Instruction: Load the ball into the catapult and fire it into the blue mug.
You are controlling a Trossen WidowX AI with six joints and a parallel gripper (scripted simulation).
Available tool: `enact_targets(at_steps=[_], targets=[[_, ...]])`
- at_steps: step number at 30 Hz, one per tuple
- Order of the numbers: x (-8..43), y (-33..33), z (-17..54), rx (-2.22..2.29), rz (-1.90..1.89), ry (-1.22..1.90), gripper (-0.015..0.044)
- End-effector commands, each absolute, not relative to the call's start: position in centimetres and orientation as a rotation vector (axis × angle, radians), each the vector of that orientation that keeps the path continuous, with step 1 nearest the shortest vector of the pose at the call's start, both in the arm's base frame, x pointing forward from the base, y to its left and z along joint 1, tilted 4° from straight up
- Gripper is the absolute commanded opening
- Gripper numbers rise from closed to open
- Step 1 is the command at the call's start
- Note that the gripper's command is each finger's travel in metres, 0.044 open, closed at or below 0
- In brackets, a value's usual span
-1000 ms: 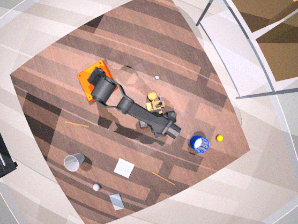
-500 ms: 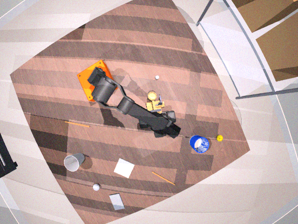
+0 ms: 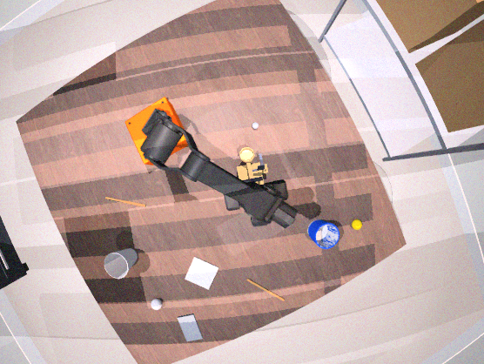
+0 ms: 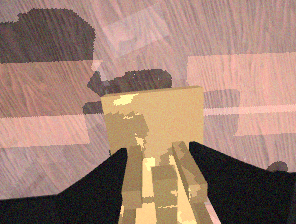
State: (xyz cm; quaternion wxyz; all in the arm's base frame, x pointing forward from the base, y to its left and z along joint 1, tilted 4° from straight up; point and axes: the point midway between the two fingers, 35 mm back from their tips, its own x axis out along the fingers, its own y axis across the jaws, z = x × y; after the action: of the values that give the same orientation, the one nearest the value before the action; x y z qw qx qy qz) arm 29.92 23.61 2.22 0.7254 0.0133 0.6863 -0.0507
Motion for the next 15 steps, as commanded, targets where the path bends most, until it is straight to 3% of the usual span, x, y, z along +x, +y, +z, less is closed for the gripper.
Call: enact_targets(at_steps=[1, 15], targets=[[29.95, 23.82, 3.12, -0.004, -0.070, 1.510, 0.0000], [30.02, 24.28, 2.94, -0.380, 0.287, 1.497, 0.0000]])
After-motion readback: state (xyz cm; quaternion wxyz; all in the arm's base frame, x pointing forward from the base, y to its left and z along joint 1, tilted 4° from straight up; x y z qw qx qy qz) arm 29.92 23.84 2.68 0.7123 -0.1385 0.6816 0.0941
